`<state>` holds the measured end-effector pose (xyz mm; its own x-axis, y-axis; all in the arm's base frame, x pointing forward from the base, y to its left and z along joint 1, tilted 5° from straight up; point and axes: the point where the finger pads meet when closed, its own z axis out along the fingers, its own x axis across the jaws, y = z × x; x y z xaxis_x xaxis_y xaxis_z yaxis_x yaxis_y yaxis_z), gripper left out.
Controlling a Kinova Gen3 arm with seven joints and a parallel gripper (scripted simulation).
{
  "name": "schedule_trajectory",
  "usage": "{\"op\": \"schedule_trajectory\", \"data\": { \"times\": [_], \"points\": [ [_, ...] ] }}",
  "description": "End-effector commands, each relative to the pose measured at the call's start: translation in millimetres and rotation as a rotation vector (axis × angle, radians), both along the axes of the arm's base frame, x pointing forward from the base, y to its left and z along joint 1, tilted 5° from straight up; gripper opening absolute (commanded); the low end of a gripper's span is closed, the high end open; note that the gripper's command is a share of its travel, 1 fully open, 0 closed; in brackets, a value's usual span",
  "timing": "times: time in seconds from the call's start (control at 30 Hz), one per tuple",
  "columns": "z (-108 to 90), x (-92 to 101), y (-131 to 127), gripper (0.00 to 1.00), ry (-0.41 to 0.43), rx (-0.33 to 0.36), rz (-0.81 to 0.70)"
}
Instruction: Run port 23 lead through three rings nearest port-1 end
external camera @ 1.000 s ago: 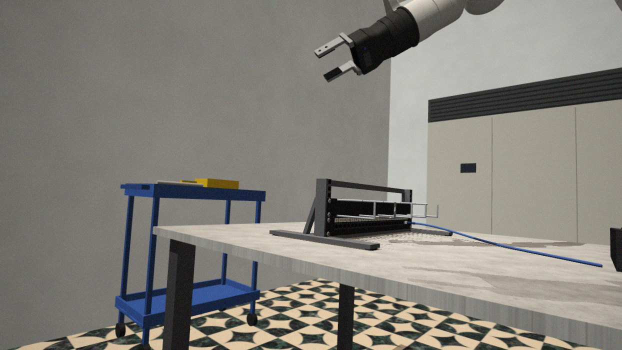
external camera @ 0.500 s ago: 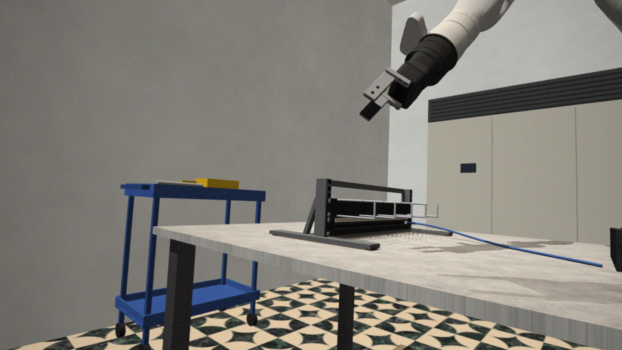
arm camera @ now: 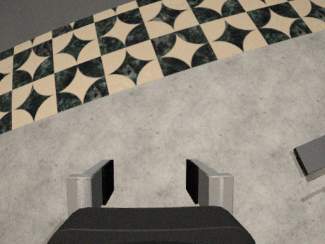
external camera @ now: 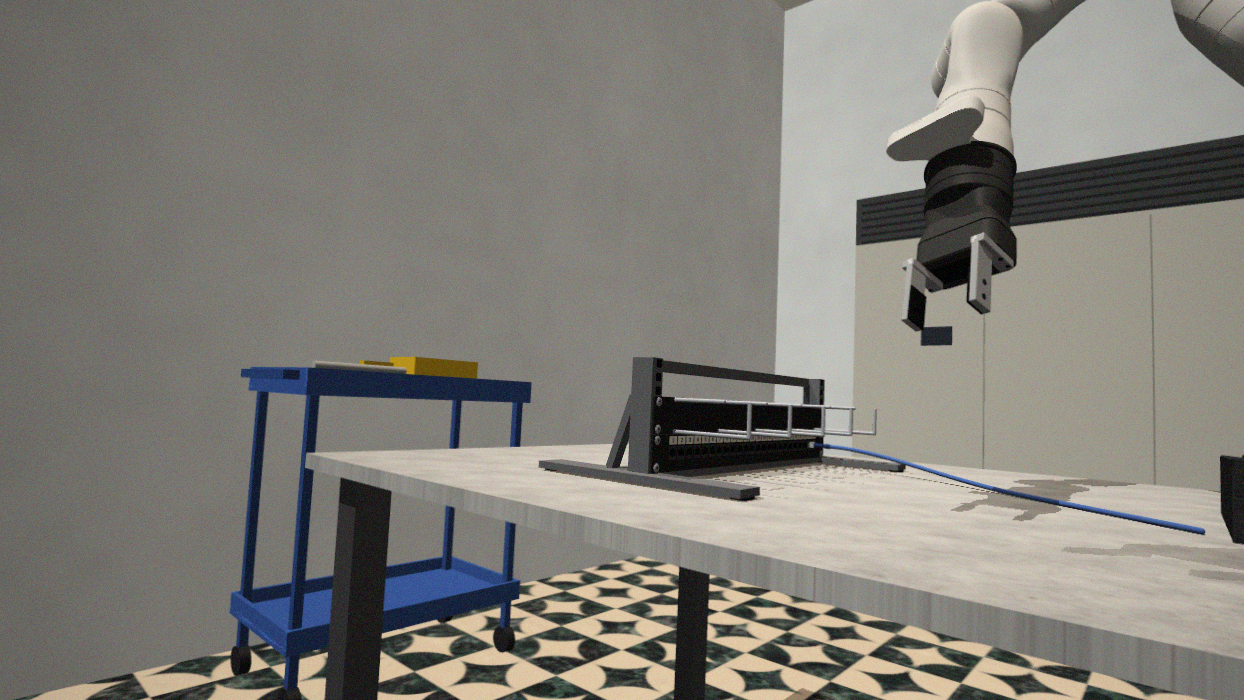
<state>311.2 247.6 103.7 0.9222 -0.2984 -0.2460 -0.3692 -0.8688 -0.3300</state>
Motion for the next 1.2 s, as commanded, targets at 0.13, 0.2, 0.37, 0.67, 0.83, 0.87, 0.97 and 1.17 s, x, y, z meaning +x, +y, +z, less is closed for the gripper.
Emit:
{"op": "schedule_trajectory", "data": {
  "times": [0.13,0.2,0.37,0.67,0.83,0.87,0.97,1.17],
  "points": [
    [-7.6,-19.4,-60,1.0,-0.013,-0.055,0.155],
    [-10.0,-28.3,-82,1.0,-0.027,-0.083,0.241],
    [-14.2,-40.6,-137,1.0,-0.07,-0.155,0.422],
    [-15.9,-42.1,-200,1.0,-0.128,-0.249,0.591],
    [-15.1,-39.5,-230,1.0,-0.156,-0.301,0.658],
    [-14.9,-39.0,-234,1.0,-0.16,-0.308,0.667],
    [-14.3,-37.7,-244,1.0,-0.169,-0.326,0.687],
    [-13.9,-36.7,-250,1.0,-0.176,-0.339,0.7]
  ]
}}
